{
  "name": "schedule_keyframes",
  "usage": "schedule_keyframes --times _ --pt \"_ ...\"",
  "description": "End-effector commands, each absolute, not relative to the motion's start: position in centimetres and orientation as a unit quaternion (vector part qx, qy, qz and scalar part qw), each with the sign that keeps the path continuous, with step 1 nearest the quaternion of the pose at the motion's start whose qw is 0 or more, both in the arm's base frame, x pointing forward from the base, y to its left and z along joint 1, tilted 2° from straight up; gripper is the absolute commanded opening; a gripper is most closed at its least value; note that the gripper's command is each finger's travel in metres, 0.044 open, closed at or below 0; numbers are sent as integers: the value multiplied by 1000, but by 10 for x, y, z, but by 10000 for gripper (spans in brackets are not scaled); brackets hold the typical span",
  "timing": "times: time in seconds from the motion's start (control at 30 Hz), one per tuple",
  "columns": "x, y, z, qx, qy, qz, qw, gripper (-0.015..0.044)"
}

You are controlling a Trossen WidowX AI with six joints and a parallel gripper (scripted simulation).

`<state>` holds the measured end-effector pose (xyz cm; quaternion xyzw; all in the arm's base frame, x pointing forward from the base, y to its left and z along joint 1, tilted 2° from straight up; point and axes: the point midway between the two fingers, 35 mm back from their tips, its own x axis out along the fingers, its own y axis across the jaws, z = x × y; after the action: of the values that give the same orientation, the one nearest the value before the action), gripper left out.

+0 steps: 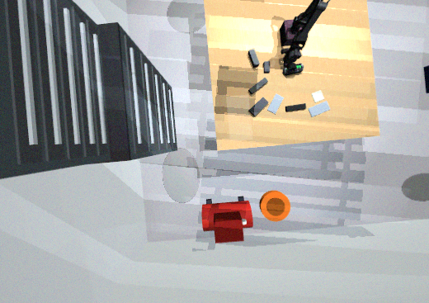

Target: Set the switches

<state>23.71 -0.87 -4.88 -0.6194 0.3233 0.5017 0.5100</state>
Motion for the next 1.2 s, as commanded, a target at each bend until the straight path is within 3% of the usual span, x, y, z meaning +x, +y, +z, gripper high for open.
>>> schedule_keyframes --times 0.0,1.17 --pt "245 -8 -47 -622 321 498 512 0" --pt "289 6 -45 -623 319 497 513 0"
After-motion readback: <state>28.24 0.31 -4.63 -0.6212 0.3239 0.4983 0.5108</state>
